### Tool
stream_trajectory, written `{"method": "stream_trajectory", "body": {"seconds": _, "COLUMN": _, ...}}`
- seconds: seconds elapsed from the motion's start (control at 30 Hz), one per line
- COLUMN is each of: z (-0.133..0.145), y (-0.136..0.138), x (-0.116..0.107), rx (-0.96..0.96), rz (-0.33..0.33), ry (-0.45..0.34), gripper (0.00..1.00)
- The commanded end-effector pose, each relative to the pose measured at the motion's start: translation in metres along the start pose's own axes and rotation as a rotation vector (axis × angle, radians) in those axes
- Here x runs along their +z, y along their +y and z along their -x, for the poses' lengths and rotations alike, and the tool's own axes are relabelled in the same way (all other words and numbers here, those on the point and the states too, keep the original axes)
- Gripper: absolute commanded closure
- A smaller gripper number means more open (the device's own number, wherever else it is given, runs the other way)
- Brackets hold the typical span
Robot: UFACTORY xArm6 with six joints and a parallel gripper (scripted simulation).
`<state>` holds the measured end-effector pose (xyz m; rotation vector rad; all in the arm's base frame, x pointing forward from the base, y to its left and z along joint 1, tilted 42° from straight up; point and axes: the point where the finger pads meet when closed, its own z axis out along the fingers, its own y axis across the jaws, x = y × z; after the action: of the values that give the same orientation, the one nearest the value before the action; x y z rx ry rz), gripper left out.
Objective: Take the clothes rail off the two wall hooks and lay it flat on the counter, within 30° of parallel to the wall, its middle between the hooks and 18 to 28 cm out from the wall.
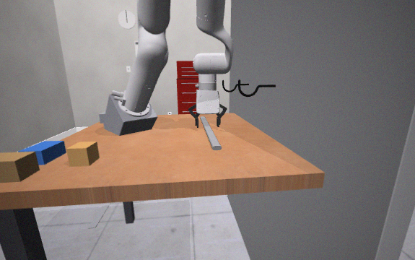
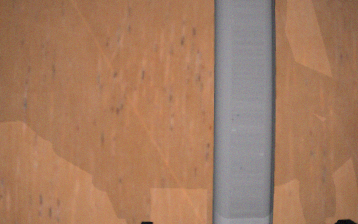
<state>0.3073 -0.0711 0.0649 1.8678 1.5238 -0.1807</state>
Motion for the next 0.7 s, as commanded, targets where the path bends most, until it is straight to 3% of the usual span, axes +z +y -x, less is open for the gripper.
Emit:
{"method": "stream_trajectory", "body": {"seconds": 0.0, "z": 0.000, "y": 0.001, "x": 0.000, "rx": 0.001, "rz": 0.002, "ry": 0.001, "gripper": 0.00}}
{"method": "stream_trajectory", "body": {"seconds": 0.67, "z": 0.000, "y": 0.001, "x": -0.022, "rx": 0.001, "rz": 0.002, "ry": 0.001, "gripper": 0.00}}
